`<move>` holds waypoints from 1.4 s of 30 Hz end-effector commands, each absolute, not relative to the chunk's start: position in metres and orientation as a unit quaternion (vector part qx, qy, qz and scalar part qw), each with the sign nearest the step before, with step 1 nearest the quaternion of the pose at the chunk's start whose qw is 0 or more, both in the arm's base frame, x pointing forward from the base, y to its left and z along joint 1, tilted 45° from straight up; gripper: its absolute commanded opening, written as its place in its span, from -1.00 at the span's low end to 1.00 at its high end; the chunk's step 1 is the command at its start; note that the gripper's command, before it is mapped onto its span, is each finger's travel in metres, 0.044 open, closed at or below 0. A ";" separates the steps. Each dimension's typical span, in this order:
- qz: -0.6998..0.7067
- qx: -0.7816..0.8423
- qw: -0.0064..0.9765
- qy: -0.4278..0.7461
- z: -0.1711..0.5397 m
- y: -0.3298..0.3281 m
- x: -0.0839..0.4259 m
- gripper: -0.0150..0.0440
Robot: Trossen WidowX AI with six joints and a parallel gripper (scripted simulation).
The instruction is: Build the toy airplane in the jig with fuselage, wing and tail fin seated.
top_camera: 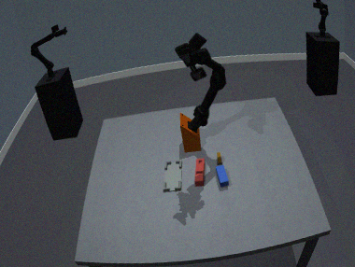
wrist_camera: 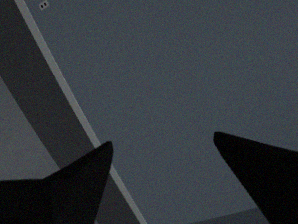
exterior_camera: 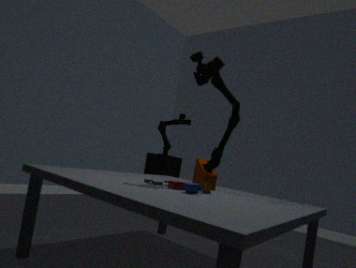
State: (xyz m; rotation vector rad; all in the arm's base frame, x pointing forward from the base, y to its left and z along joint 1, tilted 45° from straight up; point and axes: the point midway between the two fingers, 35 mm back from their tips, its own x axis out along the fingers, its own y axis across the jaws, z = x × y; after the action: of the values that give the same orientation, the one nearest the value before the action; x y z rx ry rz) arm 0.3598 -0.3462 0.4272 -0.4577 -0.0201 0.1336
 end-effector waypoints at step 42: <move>0.239 0.297 0.649 0.658 0.037 -0.007 0.266 1.00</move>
State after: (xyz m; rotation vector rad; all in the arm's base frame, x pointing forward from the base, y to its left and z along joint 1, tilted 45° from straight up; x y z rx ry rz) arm 0.2724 -0.0104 0.0388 0.6681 1.4657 0.5423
